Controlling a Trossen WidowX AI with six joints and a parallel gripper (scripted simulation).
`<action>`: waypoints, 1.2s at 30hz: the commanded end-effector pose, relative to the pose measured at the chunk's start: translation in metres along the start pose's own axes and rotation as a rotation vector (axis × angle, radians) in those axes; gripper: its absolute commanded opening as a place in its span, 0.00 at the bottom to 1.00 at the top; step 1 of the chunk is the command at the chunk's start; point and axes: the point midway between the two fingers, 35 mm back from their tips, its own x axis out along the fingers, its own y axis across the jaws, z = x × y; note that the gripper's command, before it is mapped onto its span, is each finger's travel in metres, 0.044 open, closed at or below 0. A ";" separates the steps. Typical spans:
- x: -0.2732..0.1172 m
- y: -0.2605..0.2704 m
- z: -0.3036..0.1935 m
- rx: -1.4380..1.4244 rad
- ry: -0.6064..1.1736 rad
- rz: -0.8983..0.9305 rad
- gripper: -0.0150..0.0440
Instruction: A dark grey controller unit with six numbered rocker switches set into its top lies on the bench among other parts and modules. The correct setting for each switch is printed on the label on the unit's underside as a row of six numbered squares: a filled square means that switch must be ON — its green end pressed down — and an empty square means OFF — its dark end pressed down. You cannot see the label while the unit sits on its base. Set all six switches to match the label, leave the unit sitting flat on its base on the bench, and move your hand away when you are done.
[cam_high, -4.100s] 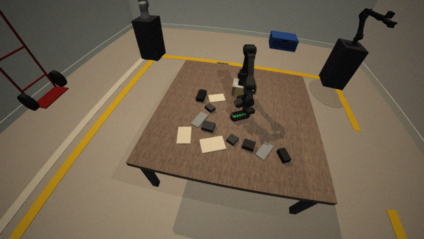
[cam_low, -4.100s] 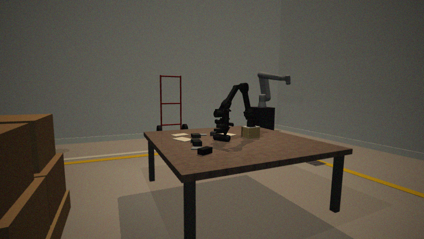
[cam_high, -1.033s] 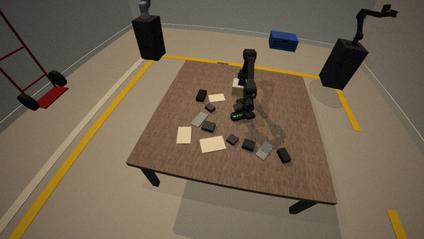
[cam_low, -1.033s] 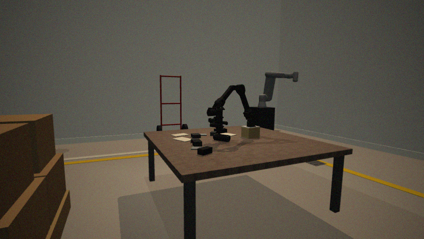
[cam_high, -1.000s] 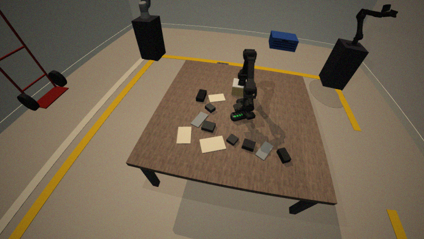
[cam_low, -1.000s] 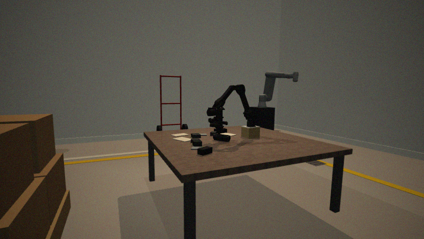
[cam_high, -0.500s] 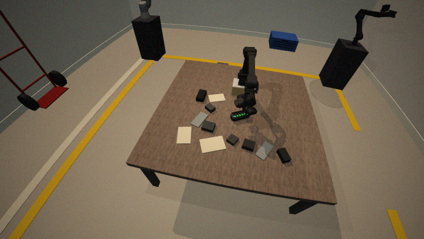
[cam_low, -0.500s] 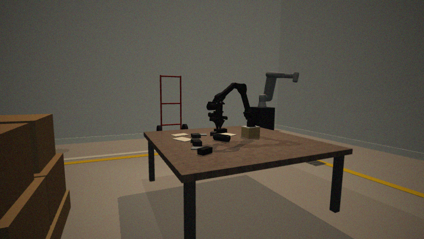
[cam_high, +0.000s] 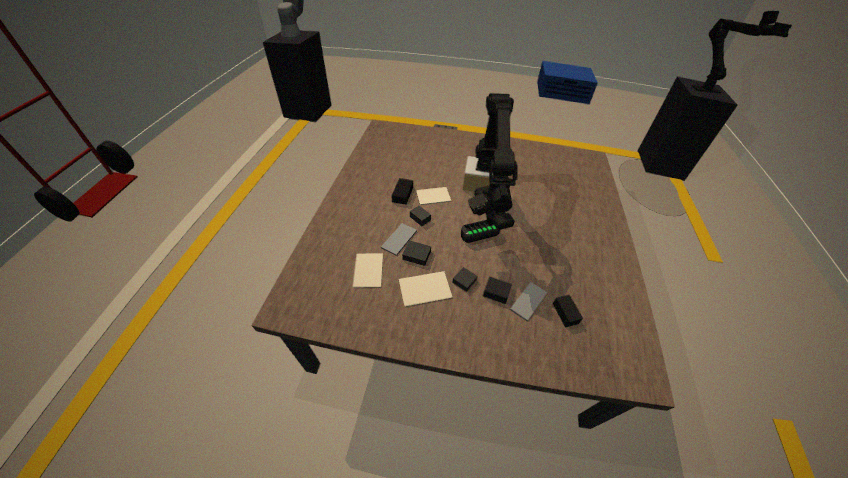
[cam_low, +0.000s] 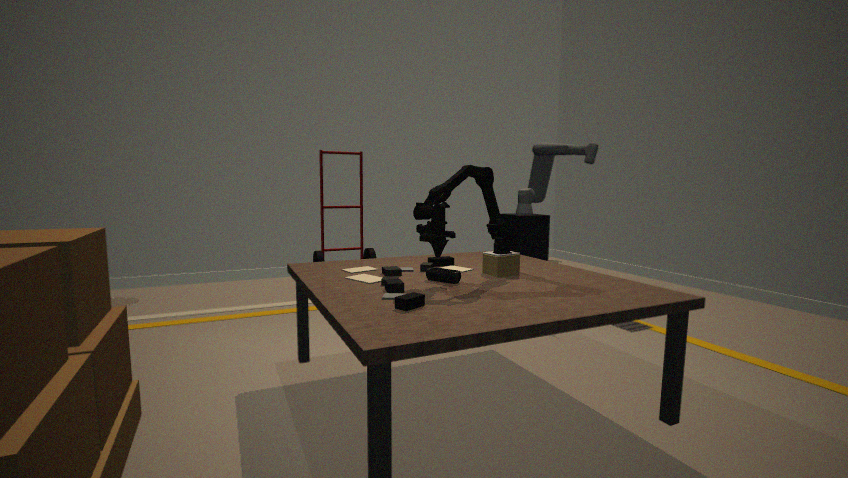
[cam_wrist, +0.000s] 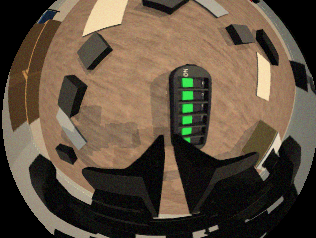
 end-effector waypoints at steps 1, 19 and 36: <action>0.000 0.000 0.000 0.004 0.000 -0.001 0.25; 0.000 0.000 0.000 0.000 0.000 0.000 0.83; -0.080 -0.001 -0.001 0.000 0.000 0.001 0.51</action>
